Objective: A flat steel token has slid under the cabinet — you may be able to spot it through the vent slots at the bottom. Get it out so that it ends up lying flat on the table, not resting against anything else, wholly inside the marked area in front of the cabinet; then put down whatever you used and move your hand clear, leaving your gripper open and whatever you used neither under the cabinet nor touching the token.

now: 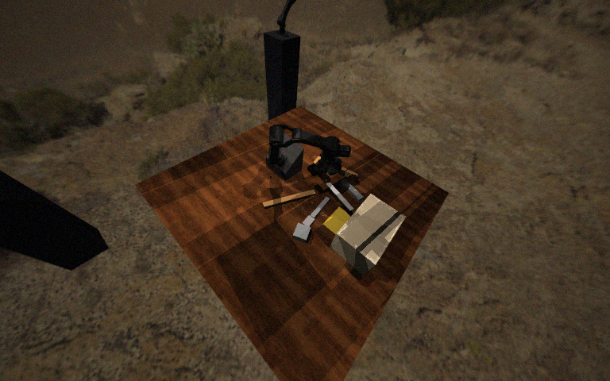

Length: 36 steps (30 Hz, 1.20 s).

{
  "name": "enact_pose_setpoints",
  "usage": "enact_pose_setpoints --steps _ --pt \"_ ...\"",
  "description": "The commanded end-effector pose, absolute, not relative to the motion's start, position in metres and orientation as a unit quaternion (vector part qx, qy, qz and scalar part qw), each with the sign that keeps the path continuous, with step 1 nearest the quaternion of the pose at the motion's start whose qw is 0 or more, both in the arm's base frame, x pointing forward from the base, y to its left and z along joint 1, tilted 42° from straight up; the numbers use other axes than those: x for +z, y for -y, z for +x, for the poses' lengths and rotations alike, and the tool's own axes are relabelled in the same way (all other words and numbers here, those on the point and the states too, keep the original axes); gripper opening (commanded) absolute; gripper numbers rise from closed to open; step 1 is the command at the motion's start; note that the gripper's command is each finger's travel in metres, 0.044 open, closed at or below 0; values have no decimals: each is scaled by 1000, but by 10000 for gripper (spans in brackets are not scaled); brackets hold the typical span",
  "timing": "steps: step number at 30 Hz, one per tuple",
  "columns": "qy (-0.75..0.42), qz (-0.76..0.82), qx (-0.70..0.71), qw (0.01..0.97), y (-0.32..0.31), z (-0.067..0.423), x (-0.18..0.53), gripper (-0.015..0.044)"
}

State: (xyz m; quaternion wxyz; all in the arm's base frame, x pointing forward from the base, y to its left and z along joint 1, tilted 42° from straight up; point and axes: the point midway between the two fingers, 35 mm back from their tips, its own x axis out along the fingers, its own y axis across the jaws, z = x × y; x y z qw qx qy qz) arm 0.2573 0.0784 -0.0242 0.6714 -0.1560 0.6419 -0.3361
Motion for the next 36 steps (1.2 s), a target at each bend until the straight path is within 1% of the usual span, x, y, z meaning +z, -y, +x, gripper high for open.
enact_pose_setpoints --steps 1,36 --pt "-640 -159 -333 674 -81 258 -31 0" --pt "-640 -159 -332 674 -86 261 -85 0"
